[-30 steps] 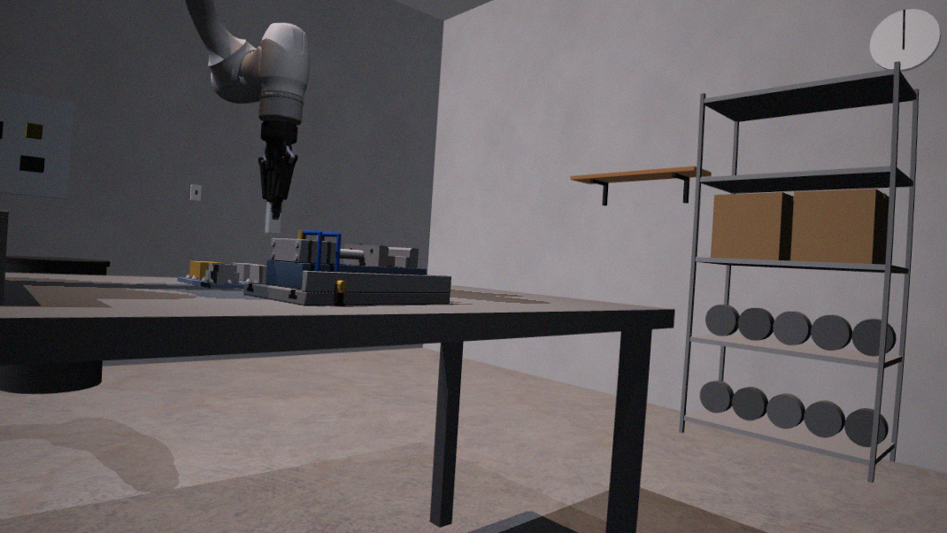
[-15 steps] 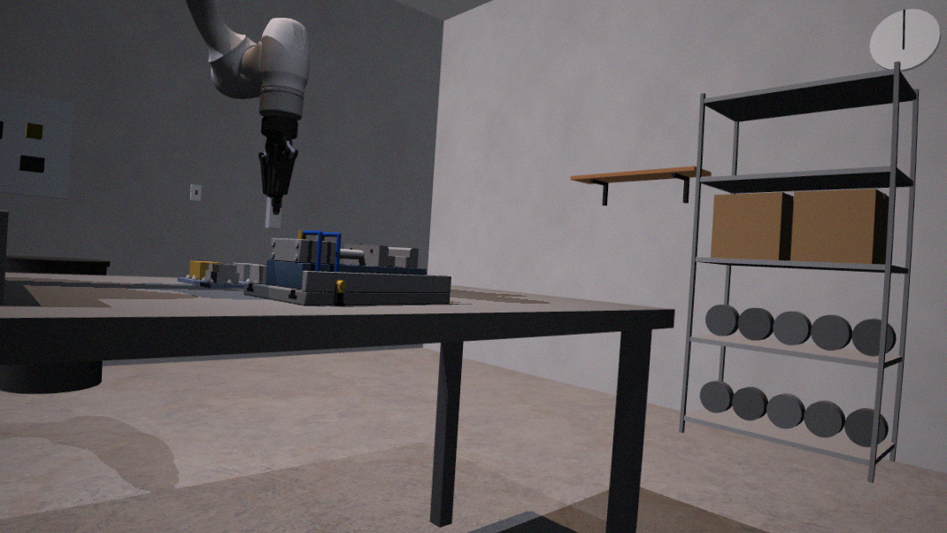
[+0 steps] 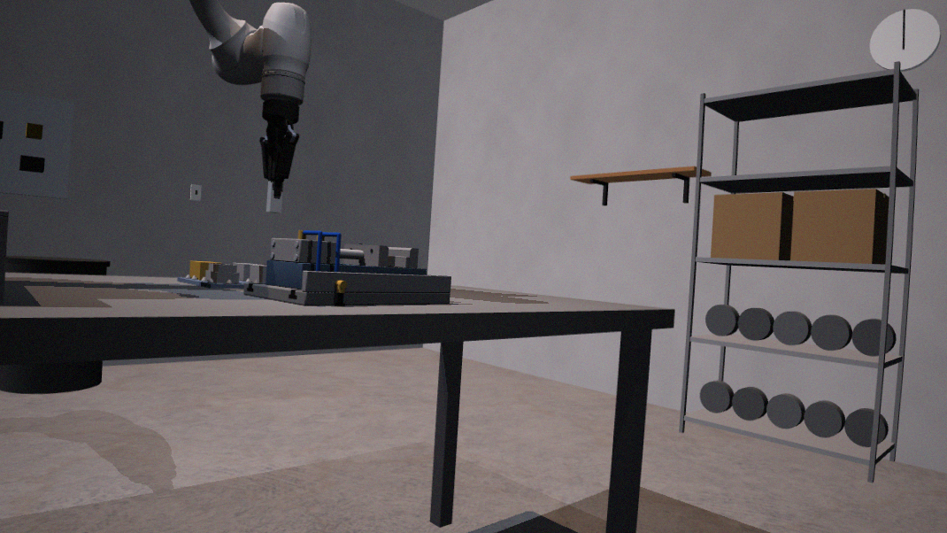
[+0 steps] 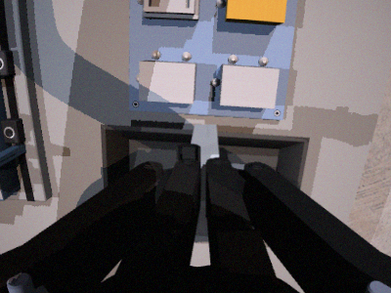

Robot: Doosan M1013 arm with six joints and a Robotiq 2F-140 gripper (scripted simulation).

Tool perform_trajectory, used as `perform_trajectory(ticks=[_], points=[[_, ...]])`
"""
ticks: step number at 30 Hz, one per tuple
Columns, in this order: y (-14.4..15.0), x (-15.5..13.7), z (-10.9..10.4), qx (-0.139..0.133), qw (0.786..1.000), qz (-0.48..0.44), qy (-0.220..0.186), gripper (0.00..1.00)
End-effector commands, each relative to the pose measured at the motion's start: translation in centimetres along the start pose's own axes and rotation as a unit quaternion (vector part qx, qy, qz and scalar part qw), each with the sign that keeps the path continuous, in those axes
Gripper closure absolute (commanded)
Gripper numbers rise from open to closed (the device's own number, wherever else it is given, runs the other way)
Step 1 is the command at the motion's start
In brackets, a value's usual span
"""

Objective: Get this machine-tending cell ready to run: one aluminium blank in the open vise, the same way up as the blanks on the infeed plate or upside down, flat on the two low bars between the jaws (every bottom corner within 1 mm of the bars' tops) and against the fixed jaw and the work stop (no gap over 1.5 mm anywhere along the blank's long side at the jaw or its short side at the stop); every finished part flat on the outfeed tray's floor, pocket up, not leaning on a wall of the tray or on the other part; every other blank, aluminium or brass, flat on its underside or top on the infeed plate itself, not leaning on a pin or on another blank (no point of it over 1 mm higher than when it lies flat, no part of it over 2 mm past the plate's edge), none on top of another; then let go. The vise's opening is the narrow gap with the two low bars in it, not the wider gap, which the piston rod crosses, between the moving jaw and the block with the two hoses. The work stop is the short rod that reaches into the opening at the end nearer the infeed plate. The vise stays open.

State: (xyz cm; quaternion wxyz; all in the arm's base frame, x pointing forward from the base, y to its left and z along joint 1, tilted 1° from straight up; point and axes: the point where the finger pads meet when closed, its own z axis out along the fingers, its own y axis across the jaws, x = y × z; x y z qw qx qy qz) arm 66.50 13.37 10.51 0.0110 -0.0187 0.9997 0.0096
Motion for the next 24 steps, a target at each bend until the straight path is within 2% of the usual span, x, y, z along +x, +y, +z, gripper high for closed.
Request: perform_trajectory(ticks=[1, 5, 19, 21, 22, 24], points=[[0.0, 0.0, -0.7, 0.0, 1.0, 0.0, 0.0, 1.0], [0.0, 0.0, -1.6, 0.0, 1.0, 0.0, 0.0, 1.0], [0.0, 0.0, -2.5, 0.0, 1.0, 0.0, 0.0, 1.0], [0.0, -1.3, -2.6, 0.0, 1.0, 0.0, 0.0, 1.0], [-0.1, -3.7, -2.7, 0.0, 1.0, 0.0, 0.0, 1.0], [-0.1, -3.7, -2.7, 0.0, 1.0, 0.0, 0.0, 1.0]])
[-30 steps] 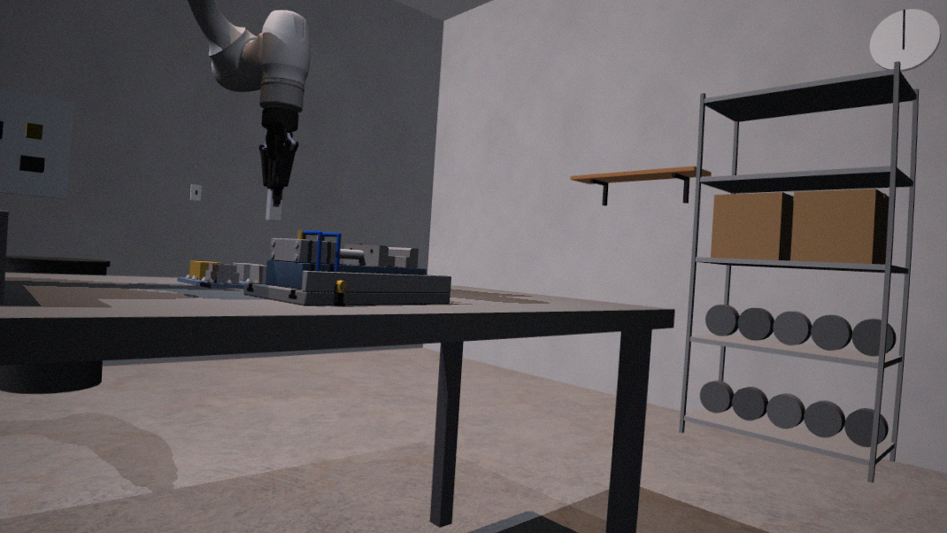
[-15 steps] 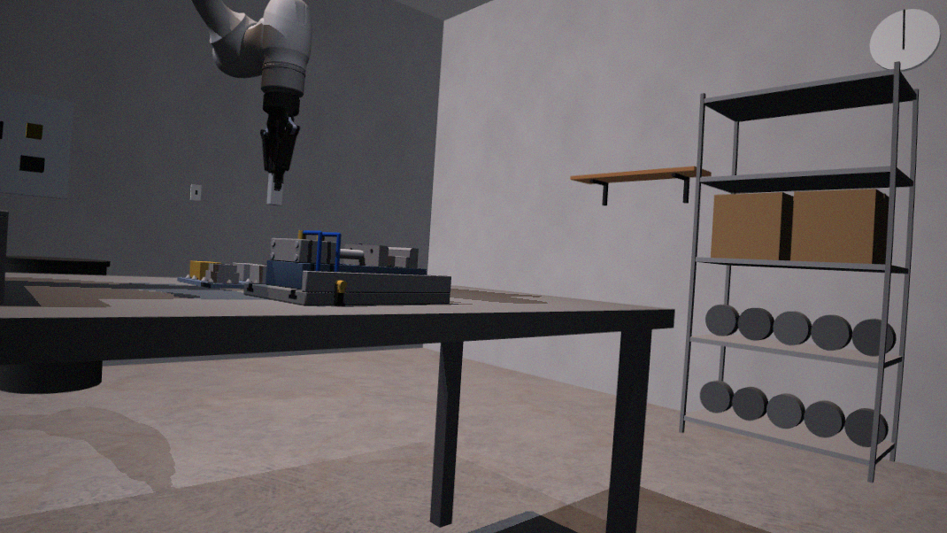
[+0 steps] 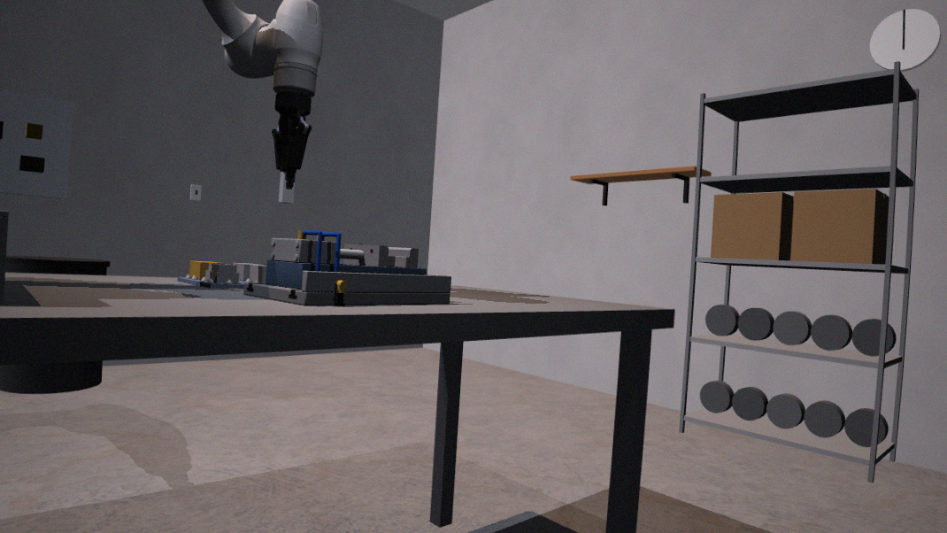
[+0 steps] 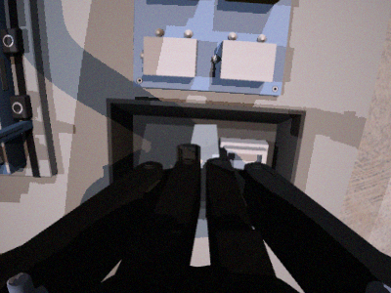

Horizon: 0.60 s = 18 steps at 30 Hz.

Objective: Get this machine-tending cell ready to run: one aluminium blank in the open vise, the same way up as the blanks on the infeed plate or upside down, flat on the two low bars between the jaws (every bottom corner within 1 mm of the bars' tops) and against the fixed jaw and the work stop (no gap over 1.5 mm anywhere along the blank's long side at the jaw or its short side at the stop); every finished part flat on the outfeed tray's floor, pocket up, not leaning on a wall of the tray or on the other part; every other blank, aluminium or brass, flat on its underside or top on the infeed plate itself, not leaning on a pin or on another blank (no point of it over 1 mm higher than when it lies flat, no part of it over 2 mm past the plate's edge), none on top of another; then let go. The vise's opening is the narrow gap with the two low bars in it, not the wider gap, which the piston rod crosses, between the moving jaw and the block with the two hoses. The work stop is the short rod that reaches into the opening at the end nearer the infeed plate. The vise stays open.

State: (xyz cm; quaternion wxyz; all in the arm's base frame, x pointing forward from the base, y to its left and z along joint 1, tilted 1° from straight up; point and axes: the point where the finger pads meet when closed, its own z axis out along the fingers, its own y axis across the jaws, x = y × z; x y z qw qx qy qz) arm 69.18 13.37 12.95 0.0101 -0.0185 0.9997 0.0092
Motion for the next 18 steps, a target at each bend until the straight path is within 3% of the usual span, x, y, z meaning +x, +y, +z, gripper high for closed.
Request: perform_trajectory(ticks=[1, 10, 18], points=[[-0.1, -4.1, -0.4, 0.0, 1.0, 0.0, -0.001, 1.0], [-0.8, -13.8, -0.1, 0.002, 1.0, 0.0, 0.0, 1.0], [-0.8, -13.9, -0.1, 0.002, 1.0, 0.0, 0.0, 1.0]])
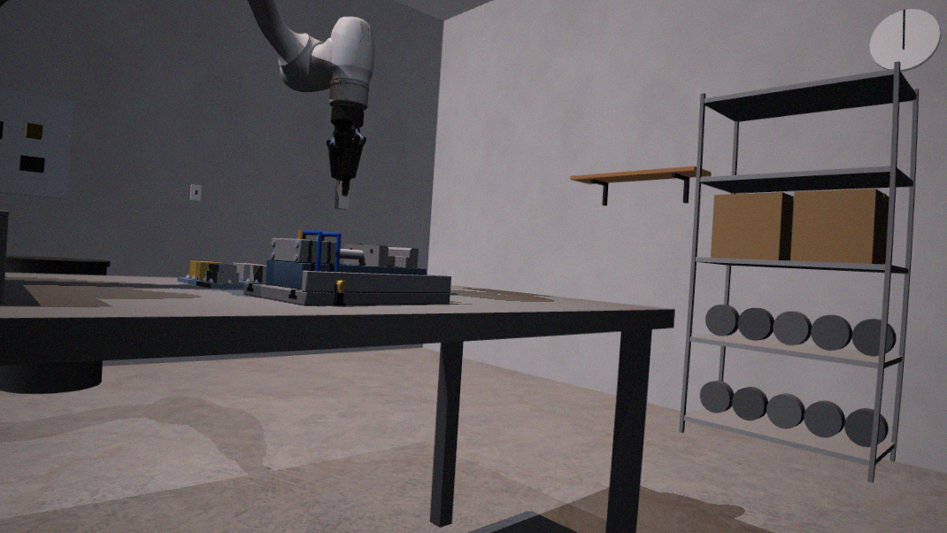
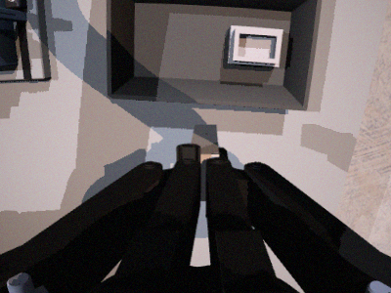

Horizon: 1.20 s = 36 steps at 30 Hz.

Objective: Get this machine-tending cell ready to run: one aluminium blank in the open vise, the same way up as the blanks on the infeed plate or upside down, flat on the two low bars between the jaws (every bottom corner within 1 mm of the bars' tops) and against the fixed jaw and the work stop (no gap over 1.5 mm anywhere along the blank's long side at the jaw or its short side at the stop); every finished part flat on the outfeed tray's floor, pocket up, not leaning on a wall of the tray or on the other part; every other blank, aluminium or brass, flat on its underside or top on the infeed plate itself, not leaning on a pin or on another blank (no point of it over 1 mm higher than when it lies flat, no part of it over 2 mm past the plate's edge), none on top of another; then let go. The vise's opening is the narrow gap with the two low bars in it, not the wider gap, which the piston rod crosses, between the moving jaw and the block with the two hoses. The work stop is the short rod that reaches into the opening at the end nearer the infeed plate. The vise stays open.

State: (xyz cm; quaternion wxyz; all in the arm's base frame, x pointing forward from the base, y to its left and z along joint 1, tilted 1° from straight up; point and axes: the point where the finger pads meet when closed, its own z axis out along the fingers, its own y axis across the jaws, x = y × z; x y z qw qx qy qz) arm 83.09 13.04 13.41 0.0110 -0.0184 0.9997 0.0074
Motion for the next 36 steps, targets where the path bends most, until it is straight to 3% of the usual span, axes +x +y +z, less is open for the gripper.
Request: perform_trajectory(ticks=[1, 16, 36], points=[[0.0, 0.0, 0.2, 0.0, 1.0, 0.0, 0.001, 1.0], [0.0, 0.0, 1.3, 0.0, 1.0, 0.0, 0.001, 1.0], [0.0, 0.0, 4.7, 0.0, 1.0, 0.0, 0.001, 1.0]])
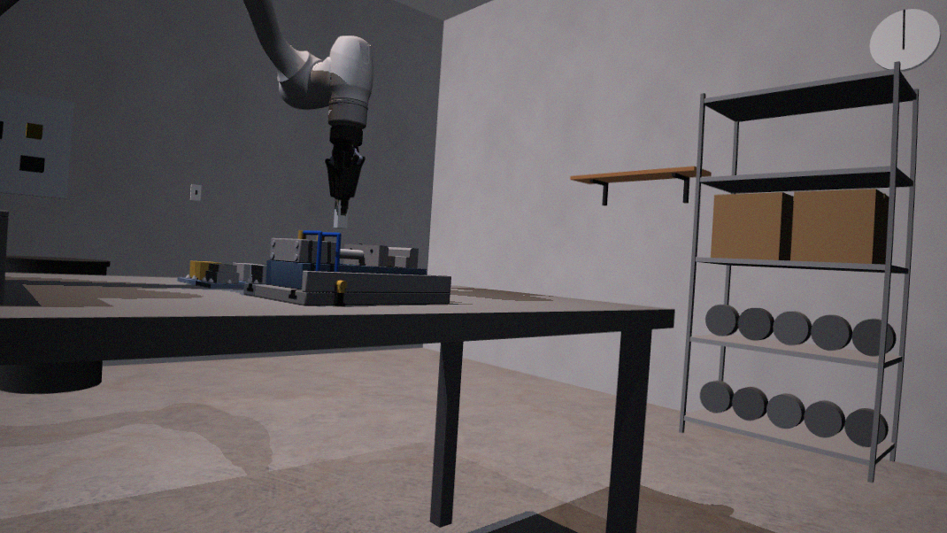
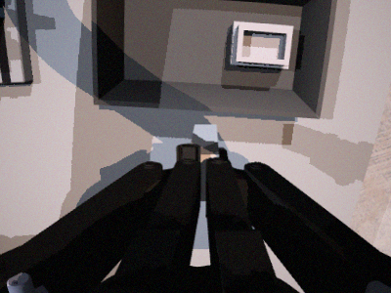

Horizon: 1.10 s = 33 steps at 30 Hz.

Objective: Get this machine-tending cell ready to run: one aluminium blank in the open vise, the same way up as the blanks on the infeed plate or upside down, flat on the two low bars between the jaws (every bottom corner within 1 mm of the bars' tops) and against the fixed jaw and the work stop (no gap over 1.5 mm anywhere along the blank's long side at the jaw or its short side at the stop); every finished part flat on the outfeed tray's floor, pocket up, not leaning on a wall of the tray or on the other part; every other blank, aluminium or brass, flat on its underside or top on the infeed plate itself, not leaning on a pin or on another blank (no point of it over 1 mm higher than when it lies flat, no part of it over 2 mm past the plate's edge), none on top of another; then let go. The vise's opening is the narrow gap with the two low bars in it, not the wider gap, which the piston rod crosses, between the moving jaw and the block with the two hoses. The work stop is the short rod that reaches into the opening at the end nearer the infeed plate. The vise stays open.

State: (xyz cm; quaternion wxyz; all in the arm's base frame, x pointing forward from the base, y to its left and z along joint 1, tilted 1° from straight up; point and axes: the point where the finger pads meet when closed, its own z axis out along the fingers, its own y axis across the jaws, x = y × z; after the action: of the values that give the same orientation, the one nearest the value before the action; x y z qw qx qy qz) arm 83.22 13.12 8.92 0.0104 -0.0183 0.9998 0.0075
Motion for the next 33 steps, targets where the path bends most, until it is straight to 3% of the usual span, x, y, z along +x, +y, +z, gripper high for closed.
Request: perform_trajectory(ticks=[1, 12, 33], points=[[0.0, 0.0, 0.4, 0.0, 1.0, 0.0, 0.0, 1.0], [0.0, 0.0, 1.8, 0.0, 1.0, 0.0, 0.0, 1.0], [0.0, 0.0, 2.1, 0.0, 1.0, 0.0, 0.0, 1.0]])
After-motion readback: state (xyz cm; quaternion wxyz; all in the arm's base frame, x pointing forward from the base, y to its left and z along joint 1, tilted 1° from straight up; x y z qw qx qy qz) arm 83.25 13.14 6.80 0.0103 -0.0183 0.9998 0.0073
